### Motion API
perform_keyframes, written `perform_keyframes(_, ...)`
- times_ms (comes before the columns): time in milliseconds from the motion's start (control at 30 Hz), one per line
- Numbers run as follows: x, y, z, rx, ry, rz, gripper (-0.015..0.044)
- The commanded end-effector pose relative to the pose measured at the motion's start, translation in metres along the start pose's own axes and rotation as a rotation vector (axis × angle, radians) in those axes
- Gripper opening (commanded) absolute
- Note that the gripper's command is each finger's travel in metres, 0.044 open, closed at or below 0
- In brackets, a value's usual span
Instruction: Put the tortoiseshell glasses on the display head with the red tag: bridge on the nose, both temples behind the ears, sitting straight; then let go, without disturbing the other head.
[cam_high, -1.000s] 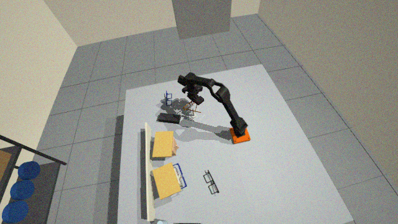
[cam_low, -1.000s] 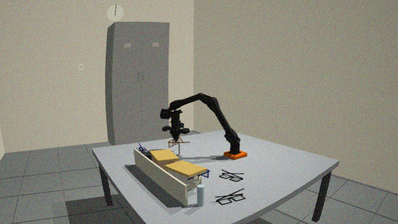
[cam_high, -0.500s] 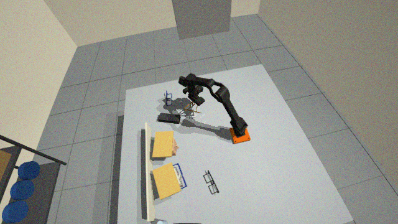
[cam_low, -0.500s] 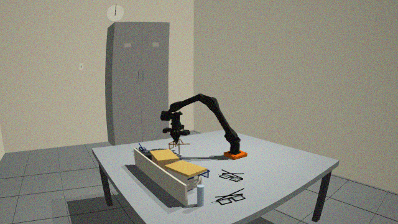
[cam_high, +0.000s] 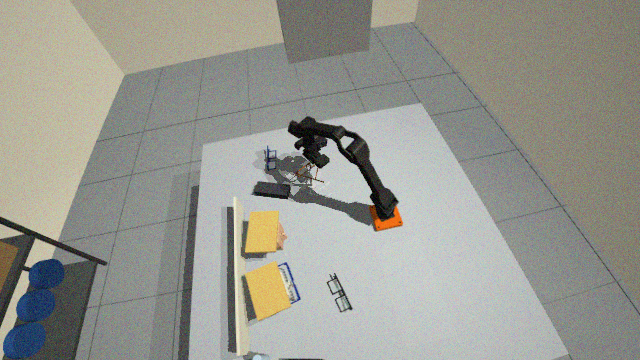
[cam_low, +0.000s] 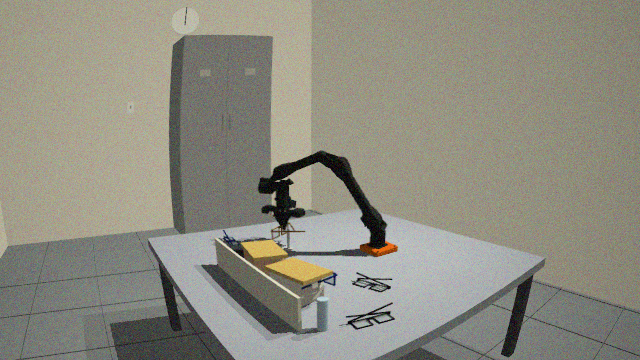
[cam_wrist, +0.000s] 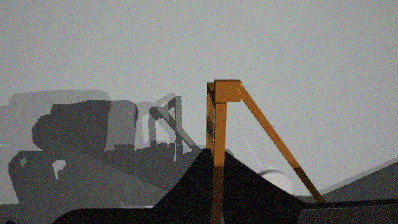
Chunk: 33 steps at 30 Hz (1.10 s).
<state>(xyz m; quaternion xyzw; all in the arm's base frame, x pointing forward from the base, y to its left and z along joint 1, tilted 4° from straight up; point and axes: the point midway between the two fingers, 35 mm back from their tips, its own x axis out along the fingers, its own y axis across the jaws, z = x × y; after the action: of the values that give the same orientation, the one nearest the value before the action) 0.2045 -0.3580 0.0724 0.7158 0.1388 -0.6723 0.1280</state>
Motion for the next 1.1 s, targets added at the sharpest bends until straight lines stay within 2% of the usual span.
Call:
perform_keyframes(0,-0.002,0.004,0.005,-0.001,0.001,0.008,0.0000)
perform_keyframes(1067,-0.002,0.011,0.029,-0.001,-0.001,0.008,0.0000)
